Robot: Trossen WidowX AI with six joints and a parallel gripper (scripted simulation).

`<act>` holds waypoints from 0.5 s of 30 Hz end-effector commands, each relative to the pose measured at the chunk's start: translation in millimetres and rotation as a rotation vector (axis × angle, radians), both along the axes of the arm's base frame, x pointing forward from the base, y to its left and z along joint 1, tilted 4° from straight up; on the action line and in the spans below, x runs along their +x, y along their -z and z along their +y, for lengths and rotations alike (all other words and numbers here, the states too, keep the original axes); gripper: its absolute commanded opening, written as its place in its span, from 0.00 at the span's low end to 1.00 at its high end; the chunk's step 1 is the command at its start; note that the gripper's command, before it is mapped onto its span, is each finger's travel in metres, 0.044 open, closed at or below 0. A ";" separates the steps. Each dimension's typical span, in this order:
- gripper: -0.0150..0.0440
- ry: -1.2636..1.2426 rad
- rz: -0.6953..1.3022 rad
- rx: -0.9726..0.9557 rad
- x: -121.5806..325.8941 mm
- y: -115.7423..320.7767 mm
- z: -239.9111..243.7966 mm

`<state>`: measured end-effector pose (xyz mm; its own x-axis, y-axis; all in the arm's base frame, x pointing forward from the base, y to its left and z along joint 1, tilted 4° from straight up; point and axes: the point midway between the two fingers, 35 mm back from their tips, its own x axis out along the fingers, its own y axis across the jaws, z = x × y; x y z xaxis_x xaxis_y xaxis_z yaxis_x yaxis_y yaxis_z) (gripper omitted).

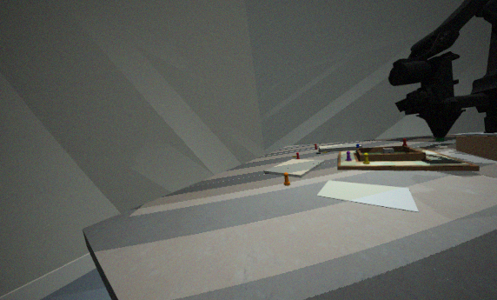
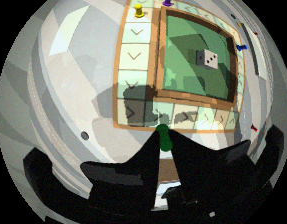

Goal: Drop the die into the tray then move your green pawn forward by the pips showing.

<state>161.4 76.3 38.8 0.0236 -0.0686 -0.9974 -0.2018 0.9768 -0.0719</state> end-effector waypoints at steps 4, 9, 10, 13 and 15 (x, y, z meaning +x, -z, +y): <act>0.25 -0.003 0.000 0.002 -1.9 14.5 -1.7; 0.25 -0.003 0.000 0.002 -2.0 35.3 -3.5; 0.25 -0.003 0.000 0.002 -2.2 37.2 -3.7; 0.25 -0.003 0.000 0.002 -2.2 38.2 -3.8; 0.25 -0.003 0.000 0.002 -2.1 39.5 -3.8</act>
<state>160.9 73.3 2.6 0.0286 -0.0658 -0.9974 -0.2002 0.9772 -0.0702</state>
